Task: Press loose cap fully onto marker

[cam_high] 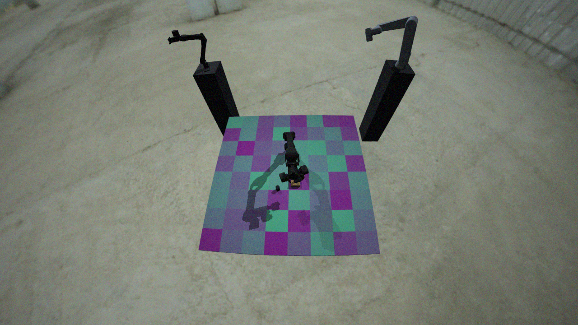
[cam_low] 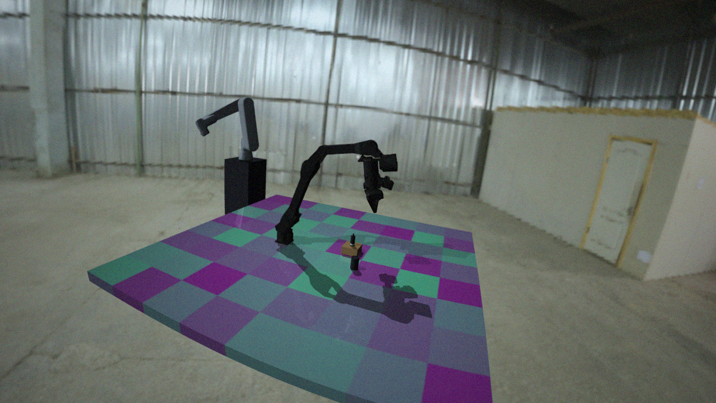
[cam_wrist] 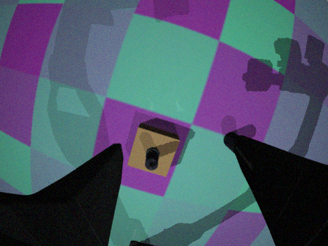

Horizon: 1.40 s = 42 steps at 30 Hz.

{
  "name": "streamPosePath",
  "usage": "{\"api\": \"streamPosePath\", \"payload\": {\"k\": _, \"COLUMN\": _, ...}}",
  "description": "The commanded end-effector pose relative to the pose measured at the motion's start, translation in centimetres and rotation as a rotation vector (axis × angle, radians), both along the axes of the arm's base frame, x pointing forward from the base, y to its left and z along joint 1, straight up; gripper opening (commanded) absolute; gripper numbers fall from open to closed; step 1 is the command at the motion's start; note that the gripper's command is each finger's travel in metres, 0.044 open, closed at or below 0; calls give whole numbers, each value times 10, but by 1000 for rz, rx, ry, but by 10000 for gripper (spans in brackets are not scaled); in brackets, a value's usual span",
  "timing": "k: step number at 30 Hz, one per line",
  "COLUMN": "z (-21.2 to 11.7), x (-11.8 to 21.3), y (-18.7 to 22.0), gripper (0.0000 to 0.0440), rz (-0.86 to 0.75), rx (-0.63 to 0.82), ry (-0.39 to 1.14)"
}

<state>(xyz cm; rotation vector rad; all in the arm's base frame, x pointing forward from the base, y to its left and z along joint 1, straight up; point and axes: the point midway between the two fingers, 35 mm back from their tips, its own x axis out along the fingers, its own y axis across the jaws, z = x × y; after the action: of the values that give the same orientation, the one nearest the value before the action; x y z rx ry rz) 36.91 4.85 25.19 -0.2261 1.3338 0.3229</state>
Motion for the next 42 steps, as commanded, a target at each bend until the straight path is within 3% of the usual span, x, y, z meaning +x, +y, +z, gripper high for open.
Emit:
{"api": "streamPosePath", "payload": {"k": 1, "z": -6, "x": 4, "y": -11, "gripper": 331, "rz": -16, "rx": -7, "ry": 19}}
{"api": "streamPosePath", "payload": {"k": 42, "z": -80, "x": 12, "y": -107, "gripper": 321, "rz": -160, "rx": -55, "ry": 234}}
